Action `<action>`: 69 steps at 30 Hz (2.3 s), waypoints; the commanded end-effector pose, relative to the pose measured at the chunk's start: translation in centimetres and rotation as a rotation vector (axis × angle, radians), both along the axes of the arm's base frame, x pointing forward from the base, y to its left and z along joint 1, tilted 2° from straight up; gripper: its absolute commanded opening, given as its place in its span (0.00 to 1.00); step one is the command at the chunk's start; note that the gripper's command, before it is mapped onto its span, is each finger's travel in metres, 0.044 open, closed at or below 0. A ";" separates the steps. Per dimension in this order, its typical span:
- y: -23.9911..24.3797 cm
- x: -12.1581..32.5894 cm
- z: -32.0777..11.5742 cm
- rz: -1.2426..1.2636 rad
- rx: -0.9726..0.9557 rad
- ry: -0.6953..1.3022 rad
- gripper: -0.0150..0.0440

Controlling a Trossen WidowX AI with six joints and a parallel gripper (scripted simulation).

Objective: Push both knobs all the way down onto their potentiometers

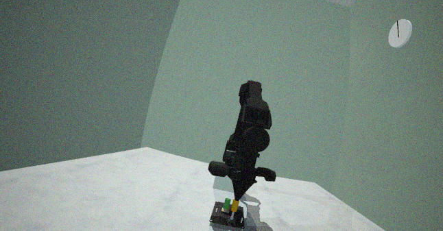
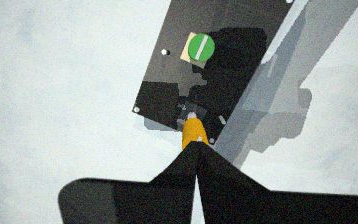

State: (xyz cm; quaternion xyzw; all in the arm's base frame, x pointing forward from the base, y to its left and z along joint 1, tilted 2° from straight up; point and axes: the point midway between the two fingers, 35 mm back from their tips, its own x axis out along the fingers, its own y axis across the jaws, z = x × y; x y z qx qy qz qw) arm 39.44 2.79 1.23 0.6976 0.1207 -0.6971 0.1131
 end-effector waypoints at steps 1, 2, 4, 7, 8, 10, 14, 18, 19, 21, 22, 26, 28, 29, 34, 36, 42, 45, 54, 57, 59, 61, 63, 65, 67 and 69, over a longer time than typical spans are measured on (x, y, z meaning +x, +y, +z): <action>0.0 0.1 -0.4 -0.006 -0.004 0.000 0.25; 0.0 0.1 -0.5 -0.006 -0.004 0.000 0.25; 0.0 0.1 -0.6 -0.006 -0.004 0.000 0.25; 0.0 0.1 -0.9 -0.006 -0.004 0.000 0.25; 0.0 0.1 -1.0 -0.006 -0.004 0.000 0.25; 0.0 0.1 -1.1 -0.006 -0.004 0.000 0.25; 0.0 0.1 -1.1 -0.006 -0.004 0.000 0.25; 0.0 0.1 -1.3 -0.006 -0.004 0.000 0.25; 0.0 0.1 -1.3 -0.006 -0.004 0.000 0.25; 0.0 0.1 -1.6 -0.006 -0.004 0.000 0.25; 0.0 0.1 -1.6 -0.006 -0.004 0.000 0.25; 0.0 0.1 -1.7 -0.006 -0.004 0.000 0.25; 0.0 0.1 -1.7 -0.006 -0.004 0.000 0.25; 0.0 0.1 -1.7 -0.006 -0.004 0.000 0.25; 0.0 0.1 -1.9 -0.006 -0.004 0.000 0.25; 0.0 0.1 -2.1 -0.006 -0.004 0.000 0.25; 0.0 0.1 -2.1 -0.006 -0.004 0.000 0.25; 0.0 0.1 -2.1 -0.006 -0.004 0.000 0.25; 0.0 0.1 -2.3 -0.006 -0.004 0.000 0.25; 0.0 0.1 -2.3 -0.006 -0.004 0.000 0.25; 0.0 0.1 -2.3 -0.006 -0.004 0.000 0.25; 0.0 0.1 -2.4 -0.006 -0.004 0.000 0.25; 0.0 0.1 -2.4 -0.006 -0.004 0.000 0.25; 0.0 0.1 -2.4 -0.006 -0.004 0.000 0.25; 0.0 0.1 -2.4 -0.006 -0.004 0.000 0.25; 0.0 0.1 -2.4 -0.006 -0.004 0.000 0.25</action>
